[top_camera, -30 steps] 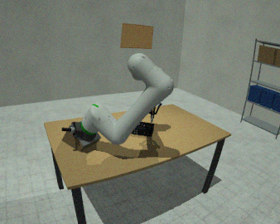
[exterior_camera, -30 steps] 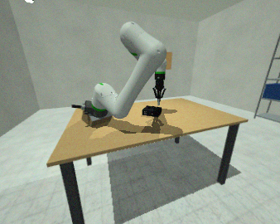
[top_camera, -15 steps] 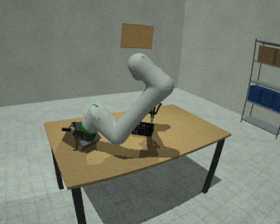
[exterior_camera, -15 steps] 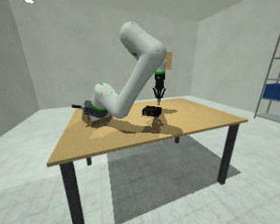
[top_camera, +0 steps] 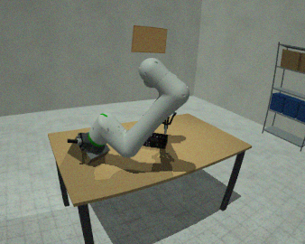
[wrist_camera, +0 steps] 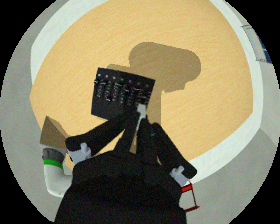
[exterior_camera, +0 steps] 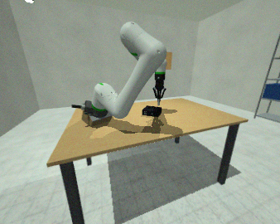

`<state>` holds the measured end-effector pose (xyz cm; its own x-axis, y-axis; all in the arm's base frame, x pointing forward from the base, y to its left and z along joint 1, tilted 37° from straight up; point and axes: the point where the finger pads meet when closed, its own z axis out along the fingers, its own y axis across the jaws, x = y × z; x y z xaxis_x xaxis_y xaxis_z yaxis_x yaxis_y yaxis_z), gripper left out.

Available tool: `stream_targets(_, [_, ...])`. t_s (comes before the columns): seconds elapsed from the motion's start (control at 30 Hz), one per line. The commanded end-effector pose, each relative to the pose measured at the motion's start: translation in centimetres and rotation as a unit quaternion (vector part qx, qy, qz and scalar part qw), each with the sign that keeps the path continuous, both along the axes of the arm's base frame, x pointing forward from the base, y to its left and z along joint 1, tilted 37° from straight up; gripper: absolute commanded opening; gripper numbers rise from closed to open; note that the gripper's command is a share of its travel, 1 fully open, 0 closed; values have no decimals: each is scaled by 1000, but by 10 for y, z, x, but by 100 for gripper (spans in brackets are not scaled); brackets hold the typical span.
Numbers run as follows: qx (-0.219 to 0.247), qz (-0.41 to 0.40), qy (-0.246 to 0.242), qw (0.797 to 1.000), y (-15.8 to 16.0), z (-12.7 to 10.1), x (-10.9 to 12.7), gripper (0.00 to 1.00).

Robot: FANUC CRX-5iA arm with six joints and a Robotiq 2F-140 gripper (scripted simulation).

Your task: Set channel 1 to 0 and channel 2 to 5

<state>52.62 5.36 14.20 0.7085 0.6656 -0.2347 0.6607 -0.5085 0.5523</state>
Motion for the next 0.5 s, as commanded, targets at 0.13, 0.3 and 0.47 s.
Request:
stream_targets(0.13, [0, 0, 0, 1000, -1, -2, 1, 0])
stream_targets(0.3, [0, 0, 0, 1000, -3, -4, 1, 0])
stream_targets(0.47, [0, 0, 0, 1000, -5, -7, 2, 0])
